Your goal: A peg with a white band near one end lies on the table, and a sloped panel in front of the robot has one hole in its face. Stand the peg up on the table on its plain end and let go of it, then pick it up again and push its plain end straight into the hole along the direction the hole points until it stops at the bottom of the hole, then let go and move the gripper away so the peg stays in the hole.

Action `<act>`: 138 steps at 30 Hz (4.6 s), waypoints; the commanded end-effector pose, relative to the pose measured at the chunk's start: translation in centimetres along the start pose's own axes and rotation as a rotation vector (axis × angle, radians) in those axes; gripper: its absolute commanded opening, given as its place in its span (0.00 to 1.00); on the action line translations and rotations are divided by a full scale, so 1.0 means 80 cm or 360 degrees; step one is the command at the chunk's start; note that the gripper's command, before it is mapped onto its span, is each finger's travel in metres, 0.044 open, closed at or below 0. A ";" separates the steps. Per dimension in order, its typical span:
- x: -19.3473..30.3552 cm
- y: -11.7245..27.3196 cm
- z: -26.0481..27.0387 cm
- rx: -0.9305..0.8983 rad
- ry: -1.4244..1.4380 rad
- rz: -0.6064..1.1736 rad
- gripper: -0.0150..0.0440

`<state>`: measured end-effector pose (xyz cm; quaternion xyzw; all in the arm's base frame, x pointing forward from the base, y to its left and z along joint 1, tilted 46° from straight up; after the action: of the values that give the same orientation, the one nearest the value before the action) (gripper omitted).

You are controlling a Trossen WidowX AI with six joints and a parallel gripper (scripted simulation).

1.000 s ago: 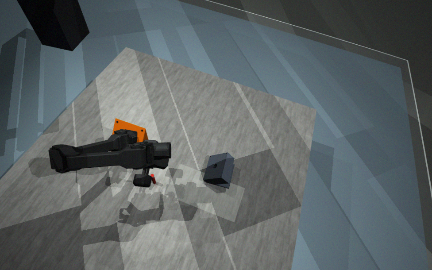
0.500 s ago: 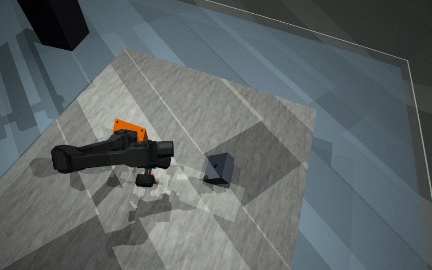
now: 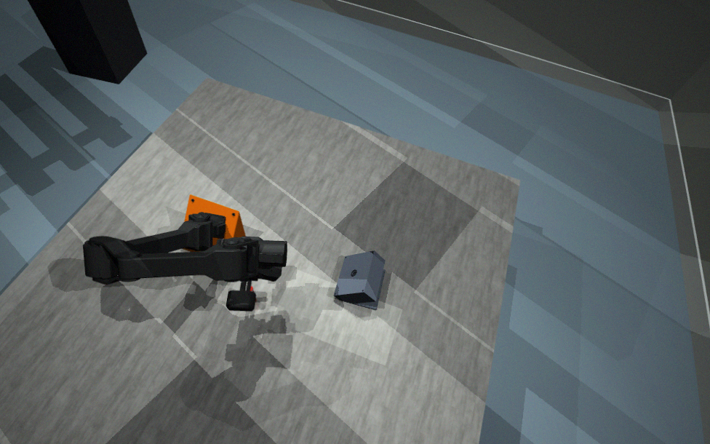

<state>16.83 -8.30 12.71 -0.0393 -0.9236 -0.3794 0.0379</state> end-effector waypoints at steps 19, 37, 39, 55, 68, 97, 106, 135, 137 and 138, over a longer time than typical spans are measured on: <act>-0.001 -0.045 -0.002 0.0004 -0.0002 -0.0008 1.00; 0.001 -0.062 -0.002 0.0006 -0.0001 -0.0001 0.73; 0.001 -0.062 -0.002 0.0006 -0.0001 -0.0001 0.64; 0.001 -0.062 -0.002 0.0006 -0.0001 -0.0001 0.25; -0.003 -0.023 0.001 -0.0011 0.0001 -0.0007 0.25; -0.020 0.034 0.014 0.0007 -0.0048 -0.0094 0.25; -0.035 0.032 0.025 0.0002 -0.0094 -0.0180 0.25; -0.081 0.030 0.061 -0.0024 -0.0247 -0.0452 0.25; -0.084 0.030 0.063 -0.0027 -0.0258 -0.0470 0.25; -0.085 0.030 0.065 -0.0028 -0.0263 -0.0480 0.25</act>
<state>23.23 -3.55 10.39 0.0603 -0.9166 -0.3856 -0.0870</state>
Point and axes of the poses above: the point midway between the two fingers, 35 mm back from their tips, its own y axis back along the fingers, its own z axis across the jaws, x = y × z, the point moved 1 cm from there along y, back along the fingers, and after that the axes turned 10 degrees about -y, right-handed, at the moved point
